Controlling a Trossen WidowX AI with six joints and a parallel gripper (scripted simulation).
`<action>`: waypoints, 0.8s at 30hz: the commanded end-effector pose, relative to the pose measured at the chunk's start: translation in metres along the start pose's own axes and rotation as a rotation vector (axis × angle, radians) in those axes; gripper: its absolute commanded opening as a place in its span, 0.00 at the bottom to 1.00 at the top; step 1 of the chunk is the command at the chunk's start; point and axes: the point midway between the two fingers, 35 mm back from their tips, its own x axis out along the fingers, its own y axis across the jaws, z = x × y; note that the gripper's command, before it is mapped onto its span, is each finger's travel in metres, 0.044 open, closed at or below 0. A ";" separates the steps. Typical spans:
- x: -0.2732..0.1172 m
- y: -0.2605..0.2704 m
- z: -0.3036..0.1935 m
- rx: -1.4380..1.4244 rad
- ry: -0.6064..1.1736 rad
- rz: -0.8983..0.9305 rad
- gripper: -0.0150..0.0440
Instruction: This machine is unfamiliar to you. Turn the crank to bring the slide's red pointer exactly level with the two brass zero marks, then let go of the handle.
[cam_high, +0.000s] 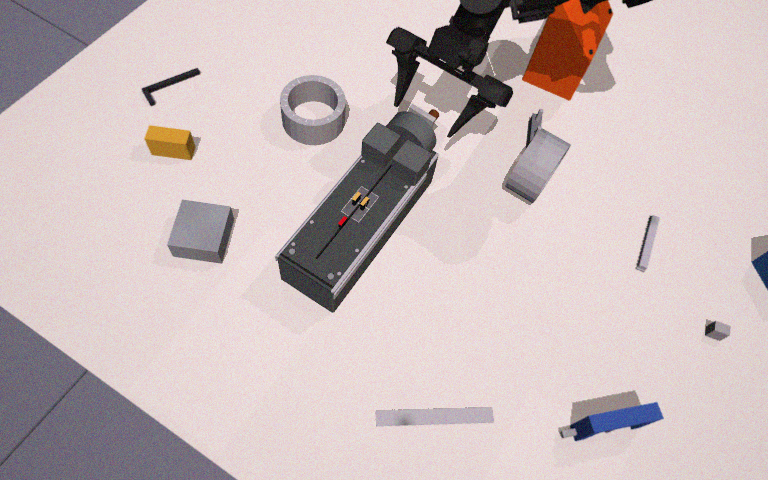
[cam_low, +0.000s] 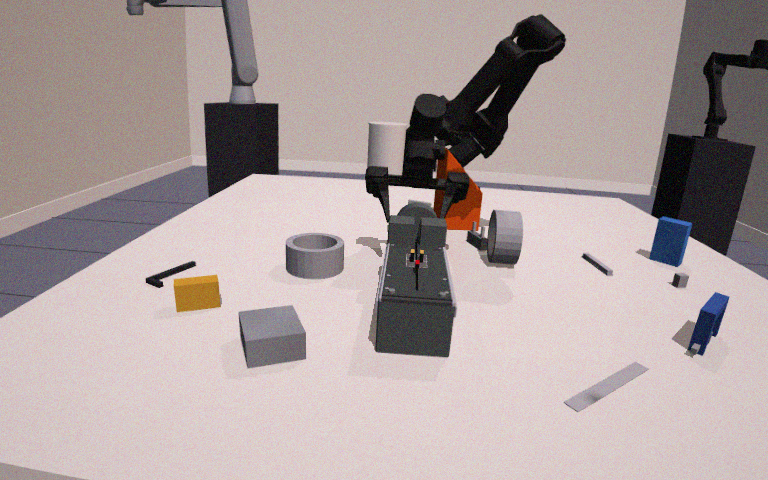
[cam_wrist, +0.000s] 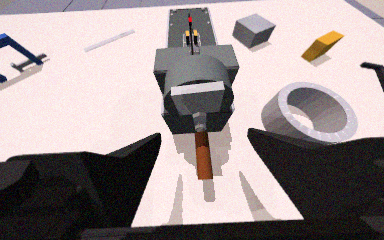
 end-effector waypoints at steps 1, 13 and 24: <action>-0.009 -0.003 0.017 -0.013 -0.008 -0.001 1.00; -0.055 -0.007 0.065 -0.020 -0.004 -0.015 1.00; -0.074 -0.003 0.095 -0.001 0.006 -0.013 1.00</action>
